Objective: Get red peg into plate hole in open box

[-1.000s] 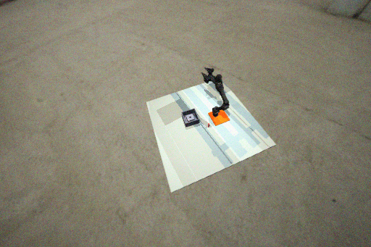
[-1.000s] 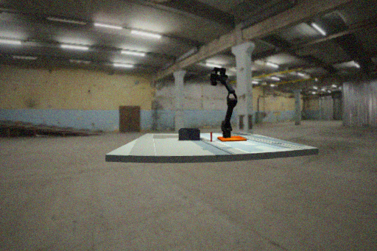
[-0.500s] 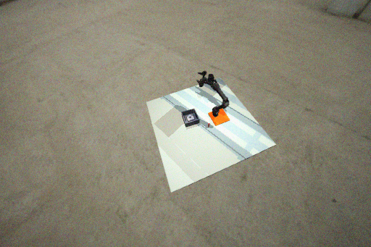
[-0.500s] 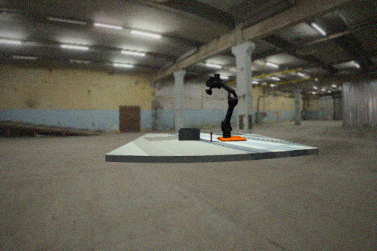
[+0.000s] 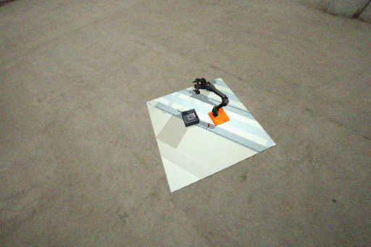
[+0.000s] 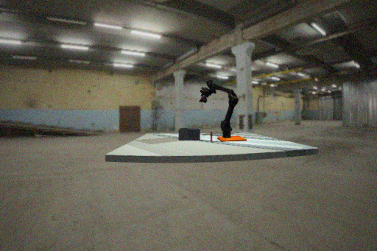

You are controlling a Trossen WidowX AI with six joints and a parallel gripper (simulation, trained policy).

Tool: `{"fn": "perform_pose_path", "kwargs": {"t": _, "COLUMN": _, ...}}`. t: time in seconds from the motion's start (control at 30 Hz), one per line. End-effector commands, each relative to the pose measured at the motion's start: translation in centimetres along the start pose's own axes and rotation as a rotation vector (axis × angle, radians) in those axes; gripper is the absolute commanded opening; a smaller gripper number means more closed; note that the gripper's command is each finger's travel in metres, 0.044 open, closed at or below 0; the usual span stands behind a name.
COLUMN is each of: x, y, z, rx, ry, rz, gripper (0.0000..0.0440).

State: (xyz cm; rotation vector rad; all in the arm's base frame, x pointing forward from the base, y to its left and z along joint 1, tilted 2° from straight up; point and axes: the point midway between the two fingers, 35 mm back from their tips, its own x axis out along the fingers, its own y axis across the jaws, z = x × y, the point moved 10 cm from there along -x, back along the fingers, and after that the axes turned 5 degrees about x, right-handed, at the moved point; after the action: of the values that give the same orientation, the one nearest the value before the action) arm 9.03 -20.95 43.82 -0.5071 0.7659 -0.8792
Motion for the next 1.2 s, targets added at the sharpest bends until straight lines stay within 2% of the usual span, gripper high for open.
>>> {"fn": "perform_pose_path", "kwargs": {"t": 0.0, "x": 1.7, "y": 2.5, "z": -0.1, "rx": 0.069, "ry": 0.063, "rz": 0.113, "gripper": 0.044}}
{"fn": "perform_pose_path", "kwargs": {"t": 0.27, "x": 3.2, "y": 7.9, "z": 0.6, "rx": 0.188, "ry": 0.184, "rz": 0.311, "gripper": 0.044}}
{"fn": "perform_pose_path", "kwargs": {"t": 0.53, "x": 3.0, "y": 14.0, "z": 1.6, "rx": 0.291, "ry": 0.342, "rz": 0.475, "gripper": 0.044}}
{"fn": "perform_pose_path", "kwargs": {"t": 0.83, "x": 0.8, "y": 20.2, "z": 2.5, "rx": 0.368, "ry": 0.528, "rz": 0.576, "gripper": 0.044}}
{"fn": "perform_pose_path", "kwargs": {"t": 1.17, "x": -3.1, "y": 25.8, "z": 2.6, "rx": 0.411, "ry": 0.719, "rz": 0.594, "gripper": 0.044}}
